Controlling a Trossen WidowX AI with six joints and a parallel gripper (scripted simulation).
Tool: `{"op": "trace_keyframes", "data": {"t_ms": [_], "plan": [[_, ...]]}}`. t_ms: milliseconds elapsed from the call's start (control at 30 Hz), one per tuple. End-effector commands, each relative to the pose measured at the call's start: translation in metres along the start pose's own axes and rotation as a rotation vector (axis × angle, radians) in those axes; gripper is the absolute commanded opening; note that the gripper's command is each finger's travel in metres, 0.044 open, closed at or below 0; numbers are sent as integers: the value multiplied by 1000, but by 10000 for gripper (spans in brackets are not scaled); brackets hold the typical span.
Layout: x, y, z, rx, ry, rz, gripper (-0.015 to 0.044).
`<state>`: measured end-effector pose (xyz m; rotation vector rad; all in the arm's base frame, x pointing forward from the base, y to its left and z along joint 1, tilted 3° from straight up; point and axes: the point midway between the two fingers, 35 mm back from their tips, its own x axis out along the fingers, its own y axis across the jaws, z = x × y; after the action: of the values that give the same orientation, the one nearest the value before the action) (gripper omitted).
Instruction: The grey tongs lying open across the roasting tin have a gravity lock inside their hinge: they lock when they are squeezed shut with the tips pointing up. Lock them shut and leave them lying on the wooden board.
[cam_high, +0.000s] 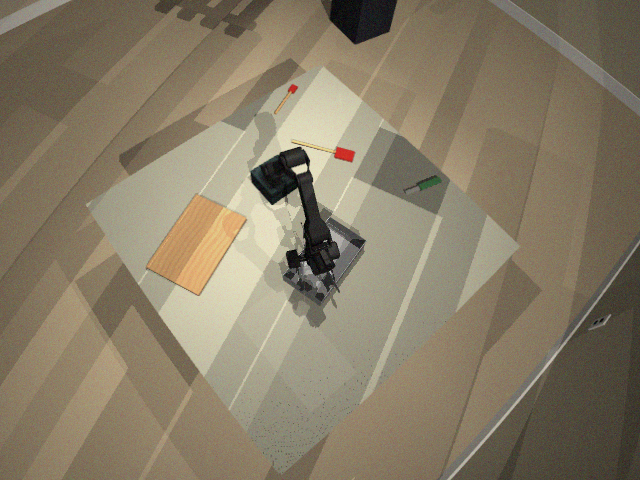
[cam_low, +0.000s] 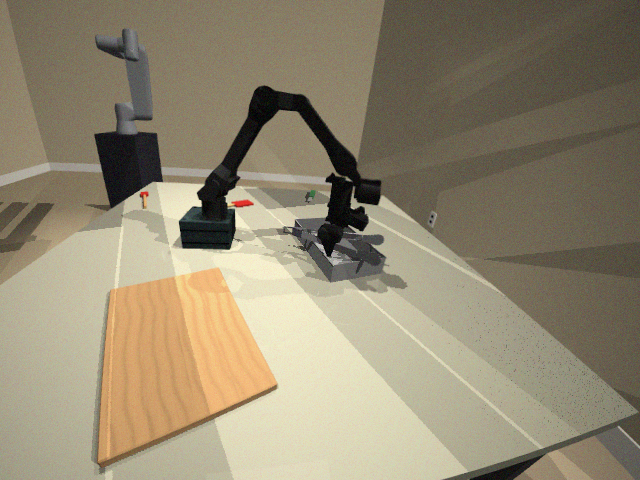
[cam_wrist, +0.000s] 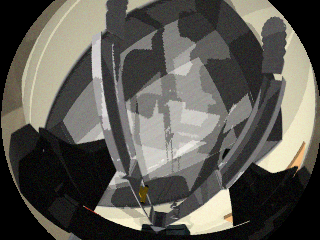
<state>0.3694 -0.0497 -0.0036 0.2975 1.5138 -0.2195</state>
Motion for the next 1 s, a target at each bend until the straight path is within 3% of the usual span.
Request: {"op": "trace_keyframes", "data": {"t_ms": [0, 167, 967], "plan": [[9, 0, -2, 5, 6, 4, 440], [11, 0, -2, 5, 6, 4, 440], [8, 0, -2, 0, 3, -1, 280]]}}
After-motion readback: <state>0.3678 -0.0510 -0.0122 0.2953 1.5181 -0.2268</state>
